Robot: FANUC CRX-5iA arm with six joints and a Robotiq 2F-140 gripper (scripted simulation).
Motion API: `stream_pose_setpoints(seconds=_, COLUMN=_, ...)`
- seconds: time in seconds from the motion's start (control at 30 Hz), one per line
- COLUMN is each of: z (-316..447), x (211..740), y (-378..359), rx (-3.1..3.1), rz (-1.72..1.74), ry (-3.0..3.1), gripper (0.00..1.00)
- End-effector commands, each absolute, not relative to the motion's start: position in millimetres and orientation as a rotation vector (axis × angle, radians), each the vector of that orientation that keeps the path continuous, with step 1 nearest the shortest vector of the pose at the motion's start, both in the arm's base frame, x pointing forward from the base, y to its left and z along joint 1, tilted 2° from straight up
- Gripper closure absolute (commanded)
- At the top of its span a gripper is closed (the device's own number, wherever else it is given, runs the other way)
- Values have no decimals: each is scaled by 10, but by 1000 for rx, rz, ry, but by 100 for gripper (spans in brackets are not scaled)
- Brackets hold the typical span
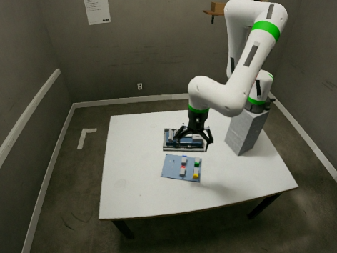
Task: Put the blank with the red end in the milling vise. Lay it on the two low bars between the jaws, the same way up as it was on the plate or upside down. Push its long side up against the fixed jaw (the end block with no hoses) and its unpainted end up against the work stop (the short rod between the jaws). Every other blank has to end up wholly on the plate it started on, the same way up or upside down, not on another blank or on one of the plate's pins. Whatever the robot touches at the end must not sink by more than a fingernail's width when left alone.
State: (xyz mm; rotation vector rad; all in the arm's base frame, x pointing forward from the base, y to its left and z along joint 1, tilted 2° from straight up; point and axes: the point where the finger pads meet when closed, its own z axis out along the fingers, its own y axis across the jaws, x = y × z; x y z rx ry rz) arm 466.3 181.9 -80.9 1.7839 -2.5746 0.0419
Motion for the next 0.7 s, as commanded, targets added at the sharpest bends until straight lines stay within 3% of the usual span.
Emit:
stream_pose_setpoints(seconds=0.0, z=-799, x=4669, y=1845, rx=1785, rz=43, ry=-2575, gripper=0)
stream_pose_setpoints(seconds=0.67, z=-784, x=4671, y=1908, rx=1785, rz=43, ry=-2575, gripper=0)
